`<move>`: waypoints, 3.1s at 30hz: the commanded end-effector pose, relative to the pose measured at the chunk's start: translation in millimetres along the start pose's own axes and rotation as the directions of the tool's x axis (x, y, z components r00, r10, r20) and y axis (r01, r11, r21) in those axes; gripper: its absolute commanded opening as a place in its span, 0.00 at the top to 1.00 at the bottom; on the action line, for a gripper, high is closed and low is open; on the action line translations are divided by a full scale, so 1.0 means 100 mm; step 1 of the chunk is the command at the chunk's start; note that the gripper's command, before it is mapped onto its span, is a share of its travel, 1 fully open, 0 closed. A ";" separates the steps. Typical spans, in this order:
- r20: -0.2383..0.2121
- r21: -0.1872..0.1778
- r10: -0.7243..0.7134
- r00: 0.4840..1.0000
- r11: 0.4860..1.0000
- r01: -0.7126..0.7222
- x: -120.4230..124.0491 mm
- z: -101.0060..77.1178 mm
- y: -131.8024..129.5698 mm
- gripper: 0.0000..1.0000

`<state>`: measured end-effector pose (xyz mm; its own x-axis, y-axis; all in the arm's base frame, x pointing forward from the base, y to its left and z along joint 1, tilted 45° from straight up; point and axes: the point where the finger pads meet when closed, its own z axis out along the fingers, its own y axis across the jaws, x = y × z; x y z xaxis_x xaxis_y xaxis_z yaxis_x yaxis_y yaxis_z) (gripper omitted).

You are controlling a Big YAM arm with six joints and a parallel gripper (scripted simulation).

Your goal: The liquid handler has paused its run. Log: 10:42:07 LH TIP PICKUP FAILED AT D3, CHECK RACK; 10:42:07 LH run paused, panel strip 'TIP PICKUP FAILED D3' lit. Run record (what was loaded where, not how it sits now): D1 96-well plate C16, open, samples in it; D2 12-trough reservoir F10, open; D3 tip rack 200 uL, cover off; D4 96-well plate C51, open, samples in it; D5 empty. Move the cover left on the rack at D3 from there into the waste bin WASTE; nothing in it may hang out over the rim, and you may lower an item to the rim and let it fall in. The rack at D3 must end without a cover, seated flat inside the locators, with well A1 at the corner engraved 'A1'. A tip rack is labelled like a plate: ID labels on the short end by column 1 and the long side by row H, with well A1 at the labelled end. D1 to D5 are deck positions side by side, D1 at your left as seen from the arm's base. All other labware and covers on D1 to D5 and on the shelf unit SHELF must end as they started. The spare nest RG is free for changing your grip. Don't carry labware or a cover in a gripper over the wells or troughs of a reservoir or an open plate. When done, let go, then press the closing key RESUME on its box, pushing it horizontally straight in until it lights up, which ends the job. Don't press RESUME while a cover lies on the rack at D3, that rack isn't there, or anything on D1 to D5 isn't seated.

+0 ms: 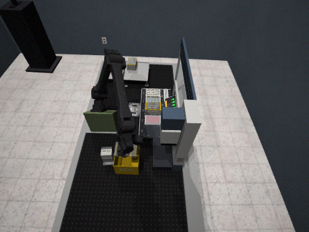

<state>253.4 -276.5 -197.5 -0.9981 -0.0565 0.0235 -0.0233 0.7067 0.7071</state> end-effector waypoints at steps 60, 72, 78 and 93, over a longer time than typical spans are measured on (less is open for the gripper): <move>0.020 0.034 -0.009 1.000 0.999 0.008 -0.11 0.51 -0.13 1.00; 0.020 0.034 -0.009 1.000 0.999 0.008 -0.12 0.51 -0.13 1.00; 0.020 0.034 -0.009 1.000 0.999 0.008 -0.12 0.51 -0.13 1.00; 0.020 0.034 -0.009 1.000 0.999 0.008 -0.11 0.51 -0.12 1.00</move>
<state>250.4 -232.7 -243.3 -0.9981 -0.0558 0.0249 -0.0217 0.7051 0.7088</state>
